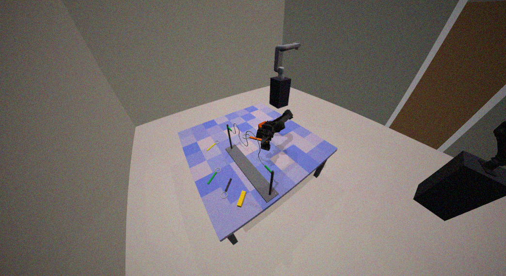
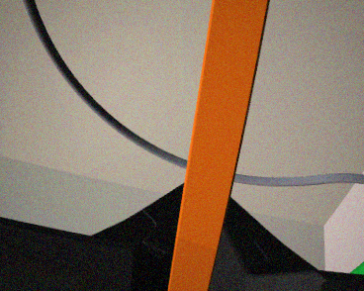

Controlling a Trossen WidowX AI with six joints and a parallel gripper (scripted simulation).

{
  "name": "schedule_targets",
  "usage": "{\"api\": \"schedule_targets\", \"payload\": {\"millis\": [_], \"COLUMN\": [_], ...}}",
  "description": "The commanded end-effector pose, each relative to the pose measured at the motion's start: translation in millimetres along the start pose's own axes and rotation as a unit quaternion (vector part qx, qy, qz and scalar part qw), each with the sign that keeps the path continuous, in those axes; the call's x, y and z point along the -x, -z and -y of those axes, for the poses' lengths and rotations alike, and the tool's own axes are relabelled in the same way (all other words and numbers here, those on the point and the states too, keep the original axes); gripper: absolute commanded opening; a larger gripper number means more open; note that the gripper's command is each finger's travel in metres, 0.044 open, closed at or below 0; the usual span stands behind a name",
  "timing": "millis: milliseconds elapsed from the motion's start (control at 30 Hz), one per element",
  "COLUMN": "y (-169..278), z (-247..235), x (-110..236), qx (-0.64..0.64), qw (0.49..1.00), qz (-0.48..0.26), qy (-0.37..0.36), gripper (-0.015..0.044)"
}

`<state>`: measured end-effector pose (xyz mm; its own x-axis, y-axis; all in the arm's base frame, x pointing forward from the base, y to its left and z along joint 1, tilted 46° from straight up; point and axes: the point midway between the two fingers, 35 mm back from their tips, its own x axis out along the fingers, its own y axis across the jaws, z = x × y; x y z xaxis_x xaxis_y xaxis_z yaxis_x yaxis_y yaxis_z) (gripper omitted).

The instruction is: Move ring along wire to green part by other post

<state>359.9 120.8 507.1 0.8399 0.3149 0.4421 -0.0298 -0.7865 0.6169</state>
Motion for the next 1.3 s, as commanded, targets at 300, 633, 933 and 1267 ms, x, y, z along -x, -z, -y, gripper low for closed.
{"api": "schedule_targets", "payload": {"millis": [300, 633, 933, 1267], "y": [-3, -3, -2, 3], "z": [-2, -5, -2, 11], "x": [0, 0, 0, -1], "qx": [-0.072, -0.118, -0.141, -0.124], "qw": [0.997, 0.991, 0.987, 0.99], "qz": [0.012, 0.017, 0.02, 0.017], "qy": [-0.038, -0.064, -0.077, -0.068], "gripper": [-0.015, -0.015, -0.015, -0.015]}}
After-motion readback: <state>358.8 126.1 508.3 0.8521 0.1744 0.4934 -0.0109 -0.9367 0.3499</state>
